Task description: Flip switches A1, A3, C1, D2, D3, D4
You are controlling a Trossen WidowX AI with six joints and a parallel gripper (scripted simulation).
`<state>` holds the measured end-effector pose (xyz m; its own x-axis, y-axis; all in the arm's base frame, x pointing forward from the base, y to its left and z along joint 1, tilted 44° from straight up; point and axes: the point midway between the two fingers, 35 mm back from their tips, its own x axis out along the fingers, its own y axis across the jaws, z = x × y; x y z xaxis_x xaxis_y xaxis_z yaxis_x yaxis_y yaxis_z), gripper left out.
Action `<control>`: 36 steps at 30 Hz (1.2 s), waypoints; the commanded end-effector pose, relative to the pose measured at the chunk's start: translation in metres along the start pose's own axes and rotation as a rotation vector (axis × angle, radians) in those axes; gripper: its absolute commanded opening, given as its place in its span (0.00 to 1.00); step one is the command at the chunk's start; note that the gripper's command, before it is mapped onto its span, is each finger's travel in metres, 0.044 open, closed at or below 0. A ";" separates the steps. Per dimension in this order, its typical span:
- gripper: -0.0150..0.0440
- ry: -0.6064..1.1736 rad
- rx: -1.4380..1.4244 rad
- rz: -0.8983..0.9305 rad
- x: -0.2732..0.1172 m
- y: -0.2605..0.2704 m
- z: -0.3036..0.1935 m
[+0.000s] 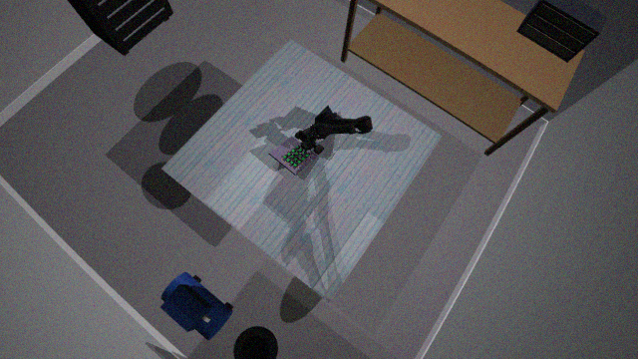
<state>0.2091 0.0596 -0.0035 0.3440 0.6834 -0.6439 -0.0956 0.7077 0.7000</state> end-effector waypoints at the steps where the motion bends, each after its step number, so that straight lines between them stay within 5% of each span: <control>1: 0.25 0.003 -0.009 -0.012 -0.011 -0.003 0.003; 8: 0.25 0.025 0.002 -0.008 -0.064 -0.001 0.003; 36: 0.25 -0.003 0.001 -0.006 -0.018 -0.028 0.001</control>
<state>0.2085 0.0240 -0.0079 0.3534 0.6712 -0.6517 -0.1043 0.7205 0.6855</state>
